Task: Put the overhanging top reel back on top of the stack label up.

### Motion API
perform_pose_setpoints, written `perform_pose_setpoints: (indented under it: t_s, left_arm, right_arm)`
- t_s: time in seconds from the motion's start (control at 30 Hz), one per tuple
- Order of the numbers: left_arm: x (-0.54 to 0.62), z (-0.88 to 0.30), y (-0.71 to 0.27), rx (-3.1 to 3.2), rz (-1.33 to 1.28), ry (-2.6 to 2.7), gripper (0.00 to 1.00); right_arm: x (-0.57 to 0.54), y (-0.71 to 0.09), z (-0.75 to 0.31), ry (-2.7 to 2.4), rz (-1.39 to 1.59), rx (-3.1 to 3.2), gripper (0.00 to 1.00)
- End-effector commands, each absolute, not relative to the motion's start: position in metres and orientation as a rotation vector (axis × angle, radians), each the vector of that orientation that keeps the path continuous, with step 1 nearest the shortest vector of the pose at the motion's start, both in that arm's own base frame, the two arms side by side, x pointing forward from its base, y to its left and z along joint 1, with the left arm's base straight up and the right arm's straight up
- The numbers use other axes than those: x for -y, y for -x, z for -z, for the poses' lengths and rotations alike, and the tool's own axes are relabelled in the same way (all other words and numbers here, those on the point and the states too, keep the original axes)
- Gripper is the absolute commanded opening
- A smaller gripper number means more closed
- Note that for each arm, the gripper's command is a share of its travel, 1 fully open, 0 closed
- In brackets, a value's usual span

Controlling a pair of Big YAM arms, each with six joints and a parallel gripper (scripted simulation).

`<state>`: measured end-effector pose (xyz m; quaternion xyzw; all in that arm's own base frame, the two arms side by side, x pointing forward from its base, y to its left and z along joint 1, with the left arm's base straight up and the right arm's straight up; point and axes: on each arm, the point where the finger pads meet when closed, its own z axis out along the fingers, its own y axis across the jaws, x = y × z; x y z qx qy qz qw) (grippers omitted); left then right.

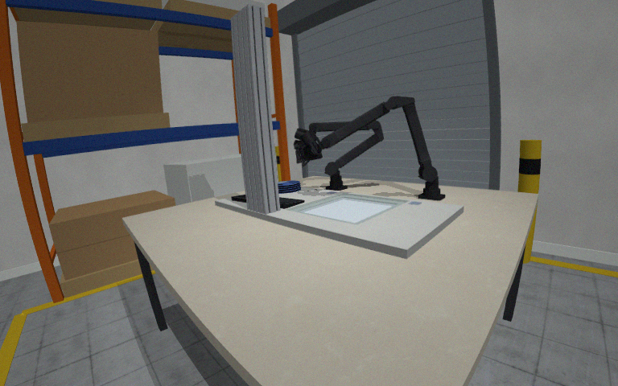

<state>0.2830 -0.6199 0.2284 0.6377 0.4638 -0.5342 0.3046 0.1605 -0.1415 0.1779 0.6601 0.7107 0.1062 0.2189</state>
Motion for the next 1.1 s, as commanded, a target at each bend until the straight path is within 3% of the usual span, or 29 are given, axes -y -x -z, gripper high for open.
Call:
perform_pose_setpoints:
  t_s: [0.0, 0.6, 1.07]
  left_arm:
    - [0.628, -0.264, -0.289, -1.167, 1.409, -1.662, 1.0]
    - [0.625, -0.254, -0.286, -1.184, 1.41, -1.672, 1.0]
    - [0.625, -0.254, -0.286, -1.184, 1.41, -1.672, 1.0]
  right_arm:
    - [0.153, -0.198, -0.191, -1.463, -0.161, -2.151, 0.6]
    - [0.16, -0.268, -0.158, -0.707, 0.184, -2.431, 0.6]
    - [0.165, -0.28, -0.159, -0.663, 0.22, -2.426, 0.6]
